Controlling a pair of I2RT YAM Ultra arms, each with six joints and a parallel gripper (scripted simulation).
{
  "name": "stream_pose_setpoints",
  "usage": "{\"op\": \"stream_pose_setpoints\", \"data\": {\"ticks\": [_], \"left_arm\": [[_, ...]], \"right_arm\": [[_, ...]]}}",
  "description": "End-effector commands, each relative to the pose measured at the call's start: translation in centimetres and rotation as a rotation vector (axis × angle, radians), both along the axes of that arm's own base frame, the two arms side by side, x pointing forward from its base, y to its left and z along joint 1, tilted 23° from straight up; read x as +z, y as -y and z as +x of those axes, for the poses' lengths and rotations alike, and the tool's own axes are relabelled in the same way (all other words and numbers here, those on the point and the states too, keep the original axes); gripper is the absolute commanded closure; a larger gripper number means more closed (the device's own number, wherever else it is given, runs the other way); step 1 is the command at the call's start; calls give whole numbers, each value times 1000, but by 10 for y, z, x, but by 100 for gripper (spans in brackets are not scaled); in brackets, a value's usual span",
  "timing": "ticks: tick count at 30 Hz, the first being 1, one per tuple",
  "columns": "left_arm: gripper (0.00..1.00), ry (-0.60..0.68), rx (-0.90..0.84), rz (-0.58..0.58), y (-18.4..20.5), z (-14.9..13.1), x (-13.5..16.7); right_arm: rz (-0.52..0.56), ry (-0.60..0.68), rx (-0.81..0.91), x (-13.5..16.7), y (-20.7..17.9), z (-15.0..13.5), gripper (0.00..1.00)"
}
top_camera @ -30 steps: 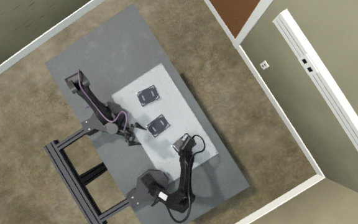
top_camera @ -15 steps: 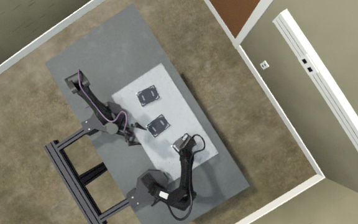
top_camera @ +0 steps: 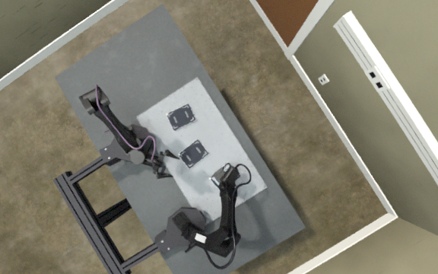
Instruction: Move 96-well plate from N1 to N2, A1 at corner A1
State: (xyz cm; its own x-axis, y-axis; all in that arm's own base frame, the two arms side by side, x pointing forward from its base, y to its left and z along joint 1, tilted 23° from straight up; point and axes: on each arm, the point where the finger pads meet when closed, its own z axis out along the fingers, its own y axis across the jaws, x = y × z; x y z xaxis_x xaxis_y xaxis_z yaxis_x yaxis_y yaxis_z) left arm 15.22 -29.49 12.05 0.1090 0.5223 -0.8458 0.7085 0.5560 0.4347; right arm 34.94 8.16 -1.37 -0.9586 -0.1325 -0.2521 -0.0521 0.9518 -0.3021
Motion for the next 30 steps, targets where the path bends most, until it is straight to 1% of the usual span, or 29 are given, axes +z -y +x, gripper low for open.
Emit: {"op": "stream_pose_setpoints", "data": {"ticks": [1, 3, 7, 9, 14, 15, 16, 18, 19, 24, 27, 28, 30], "left_arm": [[0, 11, -29, -68, 9, -6, 19], [0, 11, -29, -68, 9, -6, 19], [0, 10, -22, -59, 8, -4, 16], [0, 10, -22, -59, 8, -4, 16], [0, 10, -22, -59, 8, -4, 16], [0, 10, -22, -59, 8, -4, 16], [0, 10, -22, -59, 8, -4, 16], [0, 10, -22, -59, 8, -4, 16], [0, 10, -22, -59, 8, -4, 16], [0, 10, -22, -59, 8, -4, 16], [0, 10, -22, -59, 8, -4, 16], [0, 13, -38, -70, 12, -5, 22], [0, 7, -42, -54, 11, -4, 19]], "right_arm": [[18, 32, 10, 6, -6, 6, 9], [15, 33, 10, 6, -5, 7, 9], [15, 33, 9, 6, -5, 7, 14], [15, 33, 9, 6, -5, 7, 14], [15, 32, 9, 7, -4, 3, 21], [15, 32, 9, 7, -4, 3, 33], [15, 32, 9, 7, -4, 3, 21], [12, 21, 6, 12, -6, 0, 21], [9, 35, 5, 19, -7, 3, 21], [9, 35, 5, 45, -15, -6, 21], [10, 35, 5, 48, -16, -8, 21], [10, 35, 5, 48, -16, -8, 21], [10, 35, 5, 48, -16, -8, 21]]}}
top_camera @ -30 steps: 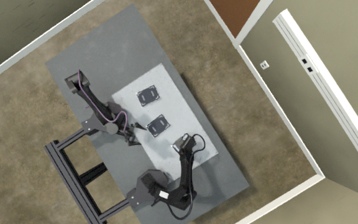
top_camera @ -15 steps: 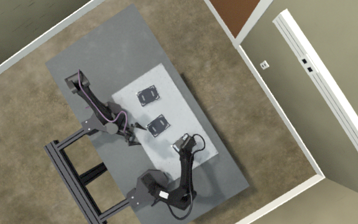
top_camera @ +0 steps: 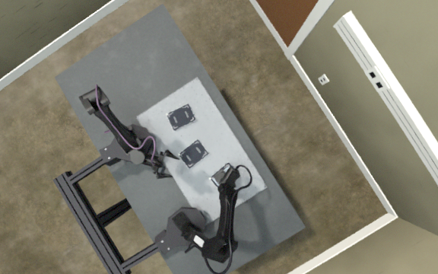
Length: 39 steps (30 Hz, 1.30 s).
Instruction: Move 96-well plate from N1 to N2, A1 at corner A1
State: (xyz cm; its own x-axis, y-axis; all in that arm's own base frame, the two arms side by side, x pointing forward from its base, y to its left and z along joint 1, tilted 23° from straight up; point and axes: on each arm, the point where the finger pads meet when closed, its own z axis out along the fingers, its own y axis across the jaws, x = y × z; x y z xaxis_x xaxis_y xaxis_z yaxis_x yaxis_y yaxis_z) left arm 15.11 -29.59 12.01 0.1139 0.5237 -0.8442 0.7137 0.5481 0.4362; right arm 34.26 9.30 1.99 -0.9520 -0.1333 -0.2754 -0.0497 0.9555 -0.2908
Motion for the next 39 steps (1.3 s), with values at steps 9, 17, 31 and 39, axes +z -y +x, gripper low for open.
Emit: {"op": "stream_pose_setpoints", "data": {"ticks": [9, 17, 31, 39], "left_arm": [[0, -62, 109, 24, -27, 71, 16], [0, -114, 275, 26, -82, 134, 27], [0, -180, 639, -34, -240, 205, 61], [0, -188, 893, -94, -355, 202, 86]], "right_arm": [[-2, 11, 3, 14, -5, -1, 21], [-2, 11, 3, 14, -5, -1, 21], [-11, -6, -8, 8, 0, -4, 21], [8, 17, -99, -14, -57, -21, 21]]}}
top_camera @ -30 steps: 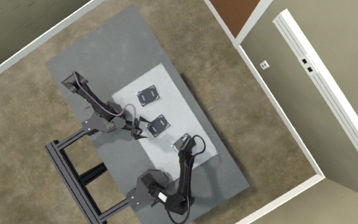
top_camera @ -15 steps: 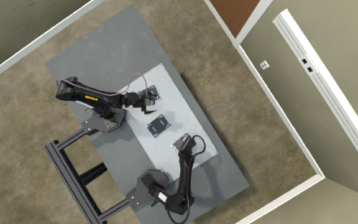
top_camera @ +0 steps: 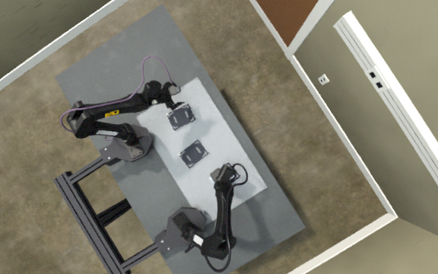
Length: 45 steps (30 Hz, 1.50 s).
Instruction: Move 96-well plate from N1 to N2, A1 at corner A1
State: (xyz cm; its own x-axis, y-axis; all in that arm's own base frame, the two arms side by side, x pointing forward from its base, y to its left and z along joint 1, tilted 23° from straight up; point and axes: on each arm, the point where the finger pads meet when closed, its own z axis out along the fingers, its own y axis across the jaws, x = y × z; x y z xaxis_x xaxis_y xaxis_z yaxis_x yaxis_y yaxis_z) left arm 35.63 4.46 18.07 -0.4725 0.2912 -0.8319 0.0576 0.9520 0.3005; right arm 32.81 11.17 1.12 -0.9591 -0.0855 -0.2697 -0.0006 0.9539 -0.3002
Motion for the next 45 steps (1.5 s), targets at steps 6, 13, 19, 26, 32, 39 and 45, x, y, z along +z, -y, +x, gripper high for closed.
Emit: {"op": "stream_pose_setpoints", "data": {"ticks": [6, 13, 19, 26, 32, 39, 45], "left_arm": [[0, 41, 69, -25, -48, -11, 34], [0, 50, 88, -23, -55, -12, 38], [0, 59, 89, -22, -55, -11, 40], [0, 59, 89, -22, -55, -11, 40], [0, 39, 93, -29, -55, -12, 31], [0, 39, 93, -29, -55, -12, 31], [0, 39, 93, -29, -55, -12, 31]], "right_arm": [[9, -3, -10, -37, -118, -35, 21], [1, -9, 20, -57, -166, -52, 21], [15, -10, 15, -69, -199, -61, 21], [36, 9, 26, -68, -211, -58, 21], [60, 33, 30, -68, -215, -50, 21], [15, 6, 18, -76, -201, -54, 21], [27, 4, 20, -76, -204, -54, 21]]}}
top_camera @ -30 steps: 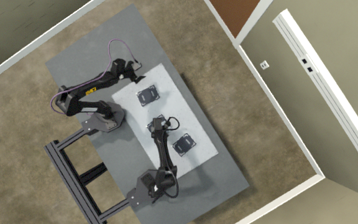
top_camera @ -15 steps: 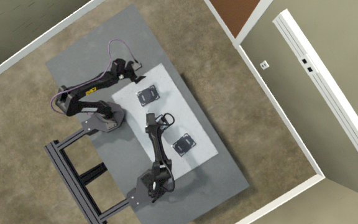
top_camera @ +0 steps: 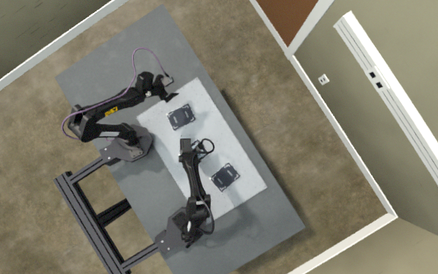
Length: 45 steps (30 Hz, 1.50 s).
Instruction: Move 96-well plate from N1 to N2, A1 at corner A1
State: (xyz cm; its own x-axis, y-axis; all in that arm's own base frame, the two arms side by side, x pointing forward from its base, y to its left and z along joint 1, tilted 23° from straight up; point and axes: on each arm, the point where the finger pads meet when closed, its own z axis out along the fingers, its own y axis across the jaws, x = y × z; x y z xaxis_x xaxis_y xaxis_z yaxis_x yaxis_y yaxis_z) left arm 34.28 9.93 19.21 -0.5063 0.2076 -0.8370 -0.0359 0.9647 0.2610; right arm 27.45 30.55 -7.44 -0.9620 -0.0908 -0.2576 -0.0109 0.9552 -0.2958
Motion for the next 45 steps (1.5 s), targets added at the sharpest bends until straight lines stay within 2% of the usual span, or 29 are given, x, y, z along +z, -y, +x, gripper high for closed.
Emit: {"op": "stream_pose_setpoints", "data": {"ticks": [1, 9, 12, 40, 45], "left_arm": [[0, 49, -7, 15, 0, 2, 20], [0, 49, -7, 15, 0, 2, 20], [0, 49, -7, 15, 0, 2, 20], [0, 49, -7, 15, 0, 2, 20], [0, 49, -7, 15, 0, 2, 20]], "right_arm": [[22, 17, 13, 9, -10, 0, 21], [38, 39, 26, 6, -14, 5, 21], [24, 30, 28, -3, -9, 3, 21], [36, 26, 16, -4, -10, 4, 21], [26, 19, 27, -16, -6, 4, 21]]}}
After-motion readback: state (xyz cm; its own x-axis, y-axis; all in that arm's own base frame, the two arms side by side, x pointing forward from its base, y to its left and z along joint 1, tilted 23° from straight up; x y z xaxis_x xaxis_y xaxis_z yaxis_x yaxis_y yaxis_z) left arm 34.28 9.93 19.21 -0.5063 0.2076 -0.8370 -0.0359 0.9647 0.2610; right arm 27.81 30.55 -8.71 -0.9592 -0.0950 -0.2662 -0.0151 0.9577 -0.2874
